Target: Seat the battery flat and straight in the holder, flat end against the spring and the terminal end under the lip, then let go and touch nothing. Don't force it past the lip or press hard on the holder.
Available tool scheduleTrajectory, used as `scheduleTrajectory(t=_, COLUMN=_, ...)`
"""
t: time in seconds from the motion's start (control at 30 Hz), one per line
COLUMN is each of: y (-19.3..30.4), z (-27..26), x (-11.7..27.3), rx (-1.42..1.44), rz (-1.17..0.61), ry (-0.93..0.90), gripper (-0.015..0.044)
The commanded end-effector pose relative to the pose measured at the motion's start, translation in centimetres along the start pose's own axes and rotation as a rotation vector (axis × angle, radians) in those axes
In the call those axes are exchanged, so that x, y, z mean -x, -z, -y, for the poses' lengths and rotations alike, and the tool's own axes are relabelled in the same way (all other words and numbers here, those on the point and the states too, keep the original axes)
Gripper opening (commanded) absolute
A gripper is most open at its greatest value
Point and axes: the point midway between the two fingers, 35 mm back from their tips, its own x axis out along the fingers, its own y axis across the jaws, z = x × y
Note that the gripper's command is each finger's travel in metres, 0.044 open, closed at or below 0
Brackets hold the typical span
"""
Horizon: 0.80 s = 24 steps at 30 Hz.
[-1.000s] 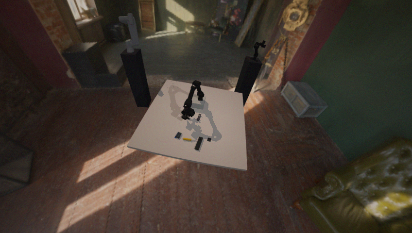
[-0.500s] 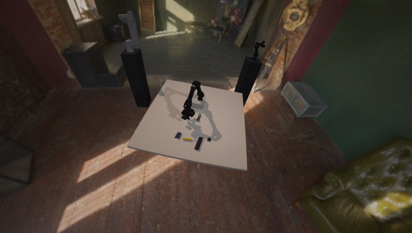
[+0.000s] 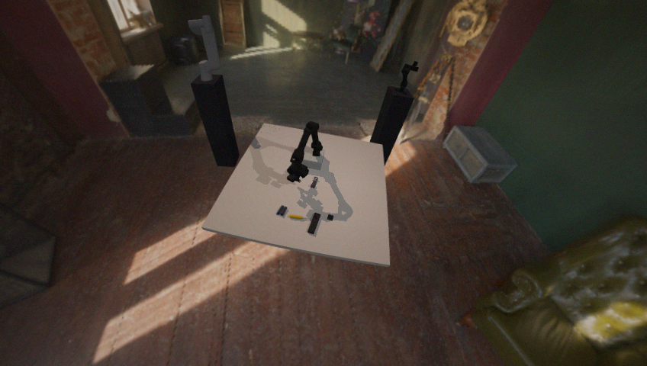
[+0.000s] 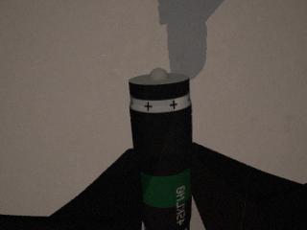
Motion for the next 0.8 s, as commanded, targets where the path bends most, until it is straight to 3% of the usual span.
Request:
scheduleTrajectory(t=0.0, y=-1.1, z=-0.8, x=0.4, rx=-0.097, rz=-0.007, ry=-0.006, gripper=0.0066)
scheduleTrajectory(t=0.77, y=-8.6, z=-6.8, x=2.2, rx=-0.941, rz=-0.005, ry=-0.001, gripper=0.0066)
